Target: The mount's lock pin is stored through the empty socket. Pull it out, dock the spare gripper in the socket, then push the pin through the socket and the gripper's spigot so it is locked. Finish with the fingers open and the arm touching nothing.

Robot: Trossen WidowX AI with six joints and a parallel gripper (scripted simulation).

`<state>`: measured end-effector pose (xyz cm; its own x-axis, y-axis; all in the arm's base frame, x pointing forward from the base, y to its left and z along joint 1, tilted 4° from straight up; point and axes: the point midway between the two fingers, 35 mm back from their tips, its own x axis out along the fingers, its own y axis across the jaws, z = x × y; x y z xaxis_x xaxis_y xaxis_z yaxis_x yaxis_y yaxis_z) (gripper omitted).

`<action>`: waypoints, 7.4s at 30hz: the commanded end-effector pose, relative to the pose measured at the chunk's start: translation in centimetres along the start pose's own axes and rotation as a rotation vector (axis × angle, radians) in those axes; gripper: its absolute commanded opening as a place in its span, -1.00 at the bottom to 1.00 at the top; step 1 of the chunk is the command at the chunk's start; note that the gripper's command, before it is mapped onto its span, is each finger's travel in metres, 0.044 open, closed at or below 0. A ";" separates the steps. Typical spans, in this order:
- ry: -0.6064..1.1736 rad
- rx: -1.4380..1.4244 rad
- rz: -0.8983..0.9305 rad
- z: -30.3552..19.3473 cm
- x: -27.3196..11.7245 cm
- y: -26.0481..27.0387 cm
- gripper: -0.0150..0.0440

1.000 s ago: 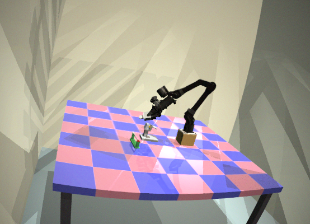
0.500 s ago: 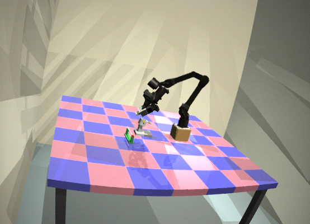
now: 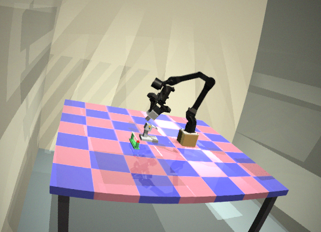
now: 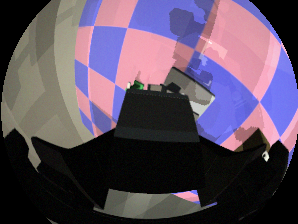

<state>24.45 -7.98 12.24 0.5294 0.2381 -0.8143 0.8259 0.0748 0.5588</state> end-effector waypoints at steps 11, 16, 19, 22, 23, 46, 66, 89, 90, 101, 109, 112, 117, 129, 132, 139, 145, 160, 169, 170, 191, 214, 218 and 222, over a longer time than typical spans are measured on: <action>0.122 0.322 -0.120 -3.1 -1.9 1.4 -0.49; 0.123 0.327 -0.123 -3.1 -1.9 1.4 -0.49; 0.119 0.333 -0.125 -3.1 -1.4 1.4 -0.49; 0.113 0.342 -0.131 -2.9 -0.7 1.2 -0.49; 0.113 0.342 -0.131 -2.9 -0.7 1.2 -0.49; 0.110 0.349 -0.133 -1.8 1.9 0.4 -0.49; 0.110 0.351 -0.134 -0.9 4.4 -0.4 -0.49; 0.112 0.352 -0.140 -1.0 4.4 -0.6 0.22; 0.112 0.352 -0.140 -1.0 4.4 -0.6 0.31; 0.112 0.352 -0.140 -1.0 4.2 -0.5 1.00; 0.116 0.361 -0.151 -1.8 2.7 -0.2 1.00; 0.117 0.364 -0.154 -2.0 2.1 -0.1 1.00; 0.119 0.370 -0.160 -2.4 1.2 0.1 1.00; 0.124 0.384 -0.175 -3.3 -1.1 0.5 1.00; 0.126 0.388 -0.179 -3.6 -1.6 0.7 1.00; 0.129 0.397 -0.187 -4.1 -2.9 1.0 1.00; 0.131 0.402 -0.192 -4.3 -3.7 1.3 1.00; 0.134 0.403 -0.198 -5.2 -6.5 3.0 1.00; 0.134 0.401 -0.199 -5.4 -6.4 3.0 0.91; 0.133 0.400 -0.201 -5.8 -6.3 3.1 0.82; 0.109 -0.262 -0.258 -13.3 -1.9 6.3 0.12; 0.457 -2.222 -0.688 -9.2 9.1 12.9 0.12; 0.585 -2.456 -0.749 -8.8 10.6 13.4 0.12; 0.732 -2.673 -0.790 -8.5 11.9 13.7 0.12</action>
<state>36.01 4.09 15.20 0.0952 -0.0732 -0.9928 -0.4733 0.8740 -0.1098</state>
